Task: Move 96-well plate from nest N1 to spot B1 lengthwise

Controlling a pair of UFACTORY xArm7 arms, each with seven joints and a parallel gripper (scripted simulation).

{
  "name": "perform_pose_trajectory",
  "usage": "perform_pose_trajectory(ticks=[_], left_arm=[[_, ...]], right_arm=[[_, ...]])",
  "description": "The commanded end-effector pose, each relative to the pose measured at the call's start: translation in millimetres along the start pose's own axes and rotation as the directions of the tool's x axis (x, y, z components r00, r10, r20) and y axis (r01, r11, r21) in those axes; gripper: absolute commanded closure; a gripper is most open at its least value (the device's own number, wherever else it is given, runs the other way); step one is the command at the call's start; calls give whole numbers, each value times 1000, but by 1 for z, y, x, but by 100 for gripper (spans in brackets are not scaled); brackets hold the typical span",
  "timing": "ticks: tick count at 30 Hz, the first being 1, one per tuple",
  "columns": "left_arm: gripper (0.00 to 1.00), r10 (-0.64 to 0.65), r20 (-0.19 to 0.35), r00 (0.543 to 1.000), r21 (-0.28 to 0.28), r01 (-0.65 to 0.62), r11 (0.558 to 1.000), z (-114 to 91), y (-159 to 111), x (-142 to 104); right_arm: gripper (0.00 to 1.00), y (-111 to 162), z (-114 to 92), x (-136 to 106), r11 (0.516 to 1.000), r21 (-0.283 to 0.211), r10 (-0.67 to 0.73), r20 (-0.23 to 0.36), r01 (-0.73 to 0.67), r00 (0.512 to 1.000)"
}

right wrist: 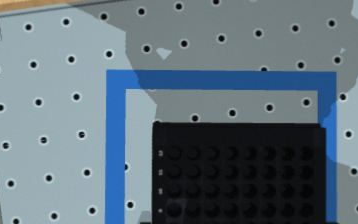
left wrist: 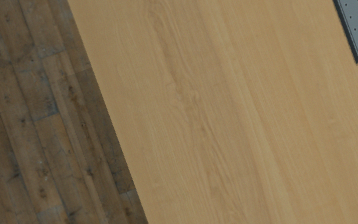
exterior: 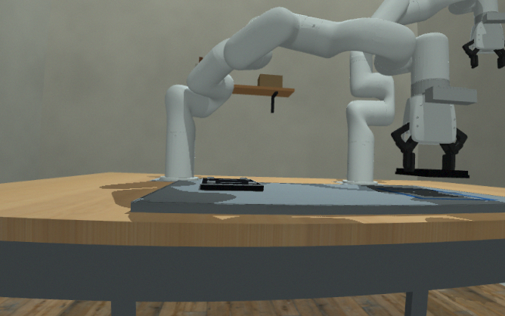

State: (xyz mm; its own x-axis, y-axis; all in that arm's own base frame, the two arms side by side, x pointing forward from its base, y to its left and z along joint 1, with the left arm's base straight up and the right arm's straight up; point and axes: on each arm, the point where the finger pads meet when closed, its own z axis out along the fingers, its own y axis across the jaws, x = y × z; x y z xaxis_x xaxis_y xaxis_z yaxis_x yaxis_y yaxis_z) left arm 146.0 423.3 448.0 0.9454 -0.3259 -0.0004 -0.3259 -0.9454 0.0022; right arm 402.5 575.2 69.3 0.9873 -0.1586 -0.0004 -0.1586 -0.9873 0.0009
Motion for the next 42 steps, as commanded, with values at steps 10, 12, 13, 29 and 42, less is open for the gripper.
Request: perform_pose_trajectory(ticks=[10, 12, 13, 29, 42], left_arm=[[0, 0, 0, 1000, 3, 0, 1000, -1, 0, 0], [0, 0, 0, 1000, 3, 0, 1000, -1, 0, 0], [0, 0, 0, 1000, 3, 0, 1000, -1, 0, 0], [0, 0, 0, 1000, 3, 0, 1000, -1, 0, 0], [0, 0, 0, 1000, 3, 0, 1000, -1, 0, 0]], right_arm=[[100, -1, 20, 1, 1000, 5, 0, -2, 0, 1000], [100, -1, 23, 1, 1000, 5, 0, -2, 0, 1000], [100, -1, 23, 1, 1000, 5, 0, -2, 0, 1000], [100, -1, 23, 1, 1000, 5, 0, -2, 0, 1000], [100, -1, 24, 1, 1000, 5, 0, -2, 0, 1000]])
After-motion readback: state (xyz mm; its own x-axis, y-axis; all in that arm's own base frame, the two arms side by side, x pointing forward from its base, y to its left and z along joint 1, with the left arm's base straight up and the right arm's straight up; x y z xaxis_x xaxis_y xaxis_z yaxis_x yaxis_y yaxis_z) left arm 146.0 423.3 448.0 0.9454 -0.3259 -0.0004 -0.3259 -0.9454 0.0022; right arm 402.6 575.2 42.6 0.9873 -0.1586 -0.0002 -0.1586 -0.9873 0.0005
